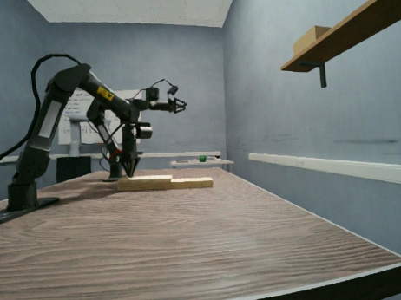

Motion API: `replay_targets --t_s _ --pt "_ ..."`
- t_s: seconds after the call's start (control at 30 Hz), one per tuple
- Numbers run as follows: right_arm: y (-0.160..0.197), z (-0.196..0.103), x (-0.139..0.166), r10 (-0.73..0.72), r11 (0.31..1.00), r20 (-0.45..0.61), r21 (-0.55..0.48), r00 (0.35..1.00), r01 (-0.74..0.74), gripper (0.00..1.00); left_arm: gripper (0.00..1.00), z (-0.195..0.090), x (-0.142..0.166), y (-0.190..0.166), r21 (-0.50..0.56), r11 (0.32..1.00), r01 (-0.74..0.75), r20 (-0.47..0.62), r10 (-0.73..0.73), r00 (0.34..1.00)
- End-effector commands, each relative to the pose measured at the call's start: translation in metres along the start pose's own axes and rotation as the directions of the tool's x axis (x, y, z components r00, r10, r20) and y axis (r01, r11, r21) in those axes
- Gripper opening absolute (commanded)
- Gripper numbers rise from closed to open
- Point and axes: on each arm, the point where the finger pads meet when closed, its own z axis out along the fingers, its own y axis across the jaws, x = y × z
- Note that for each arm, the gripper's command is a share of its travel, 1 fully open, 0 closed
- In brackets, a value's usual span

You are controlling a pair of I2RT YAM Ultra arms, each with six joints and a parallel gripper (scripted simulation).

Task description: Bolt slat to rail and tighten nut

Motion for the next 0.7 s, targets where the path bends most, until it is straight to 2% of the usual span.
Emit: replay_targets --t_s 0.0,0.67 --pt "0.0004 0.0081 -0.0028 0.001 1.0 0.006 -0.002 1.0 -0.001 0.12 1.0 -0.0049 -0.0115 -0.0008 0.01 1.0 -0.001 0.033 0.001 0.999" --pt "0.0003 0.0142 -0.0067 0.001 1.0 0.013 0.003 1.0 -0.001 0.12 1.0 -0.0049 -0.0115 -0.0008 0.01 1.0 -0.001 0.033 0.001 0.999"
